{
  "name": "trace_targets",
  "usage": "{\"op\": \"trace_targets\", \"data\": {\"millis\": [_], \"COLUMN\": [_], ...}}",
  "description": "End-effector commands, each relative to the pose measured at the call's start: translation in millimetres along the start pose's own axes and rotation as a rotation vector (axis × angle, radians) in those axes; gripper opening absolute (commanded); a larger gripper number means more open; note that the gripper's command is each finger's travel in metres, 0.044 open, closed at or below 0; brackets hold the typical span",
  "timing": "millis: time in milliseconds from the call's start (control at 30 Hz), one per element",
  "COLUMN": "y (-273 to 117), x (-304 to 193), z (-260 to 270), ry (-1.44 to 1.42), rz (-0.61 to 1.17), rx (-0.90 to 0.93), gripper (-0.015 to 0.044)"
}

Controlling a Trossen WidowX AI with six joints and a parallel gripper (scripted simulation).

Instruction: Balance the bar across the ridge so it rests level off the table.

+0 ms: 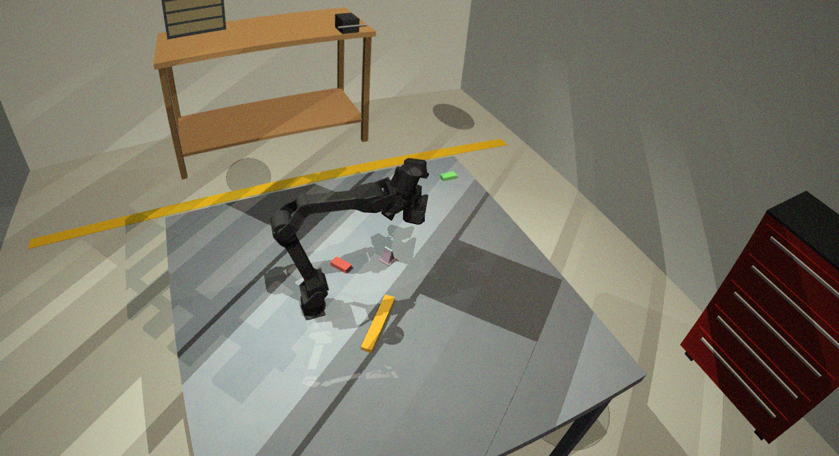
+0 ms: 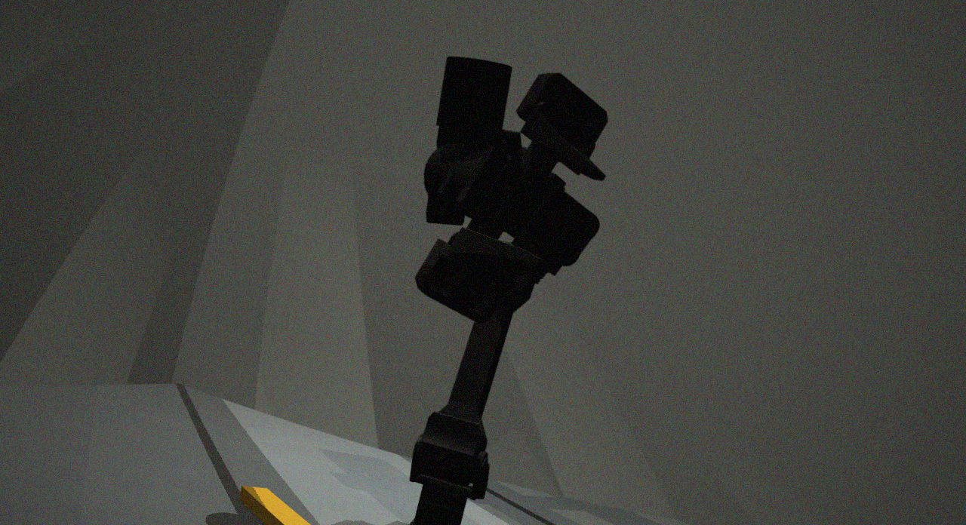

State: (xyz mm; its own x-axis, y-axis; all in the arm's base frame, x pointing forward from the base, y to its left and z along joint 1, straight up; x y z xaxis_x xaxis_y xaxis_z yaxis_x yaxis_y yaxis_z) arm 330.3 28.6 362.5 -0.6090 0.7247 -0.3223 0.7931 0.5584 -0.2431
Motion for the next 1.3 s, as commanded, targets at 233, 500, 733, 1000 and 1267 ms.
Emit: {"op": "trace_targets", "data": {"millis": [233, 500, 733, 1000, 1267], "y": [-27, -61, -96, -139, -178], "x": [-22, -23, -14, 8, 36], "z": [87, 143, 185, 222, 245], "ry": [0.340, 0.582, 0.791, 1.023, 1.228], "rz": [0.174, 0.307, 0.416, 0.527, 0.610], "rx": [0.340, 0.579, 0.785, 1.019, 1.232], "gripper": [0.0315, 0.0315, 0.0315, 0.0315, 0.0315]}}
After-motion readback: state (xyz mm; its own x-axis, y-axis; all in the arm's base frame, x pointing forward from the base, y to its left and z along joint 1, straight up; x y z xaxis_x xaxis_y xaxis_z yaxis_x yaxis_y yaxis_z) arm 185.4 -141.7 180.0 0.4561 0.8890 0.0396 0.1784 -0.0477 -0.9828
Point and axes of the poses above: the point midway between the two fingers, 35 mm back from their tips, its own y axis out along the fingers, its own z axis across the jaws, x = y × z, the point moved 5 cm from there along -y, back along the fingers, and after that the axes turned 7 degrees about -y, right-handed, at the moved point
